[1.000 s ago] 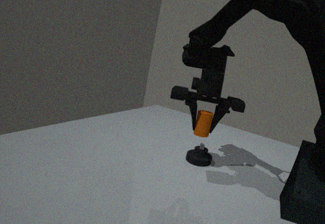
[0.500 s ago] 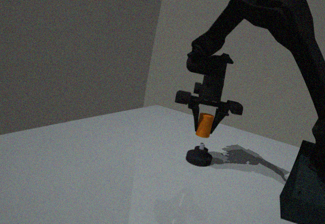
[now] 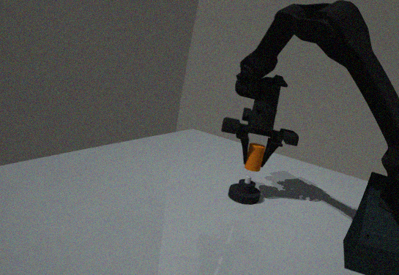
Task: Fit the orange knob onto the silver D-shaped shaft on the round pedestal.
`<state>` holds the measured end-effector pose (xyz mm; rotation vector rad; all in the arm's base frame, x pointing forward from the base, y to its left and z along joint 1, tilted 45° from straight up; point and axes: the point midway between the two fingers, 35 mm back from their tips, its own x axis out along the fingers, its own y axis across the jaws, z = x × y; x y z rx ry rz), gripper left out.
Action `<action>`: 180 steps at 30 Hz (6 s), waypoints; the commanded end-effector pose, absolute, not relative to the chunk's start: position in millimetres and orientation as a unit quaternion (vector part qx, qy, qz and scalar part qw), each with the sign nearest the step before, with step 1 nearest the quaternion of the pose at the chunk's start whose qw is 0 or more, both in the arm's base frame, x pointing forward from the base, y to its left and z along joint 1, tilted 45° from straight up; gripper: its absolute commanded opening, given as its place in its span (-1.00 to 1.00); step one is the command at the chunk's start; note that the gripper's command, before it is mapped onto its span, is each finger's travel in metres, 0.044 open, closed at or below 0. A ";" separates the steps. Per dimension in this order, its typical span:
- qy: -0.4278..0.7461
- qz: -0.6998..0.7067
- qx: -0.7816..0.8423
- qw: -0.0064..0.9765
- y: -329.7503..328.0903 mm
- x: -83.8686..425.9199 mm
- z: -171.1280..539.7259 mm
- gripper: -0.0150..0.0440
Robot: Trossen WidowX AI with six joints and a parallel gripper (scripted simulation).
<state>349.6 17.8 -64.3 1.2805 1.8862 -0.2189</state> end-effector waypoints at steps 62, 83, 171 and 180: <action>0.752 -0.005 0.462 0.470 33.5 348.8 -82.7 -0.49; 0.748 0.074 0.410 0.516 30.1 351.9 -81.5 -0.49; 0.717 0.228 0.294 0.590 30.9 350.1 -82.2 -0.49; 0.717 0.228 0.294 0.590 32.3 348.7 -83.2 -0.49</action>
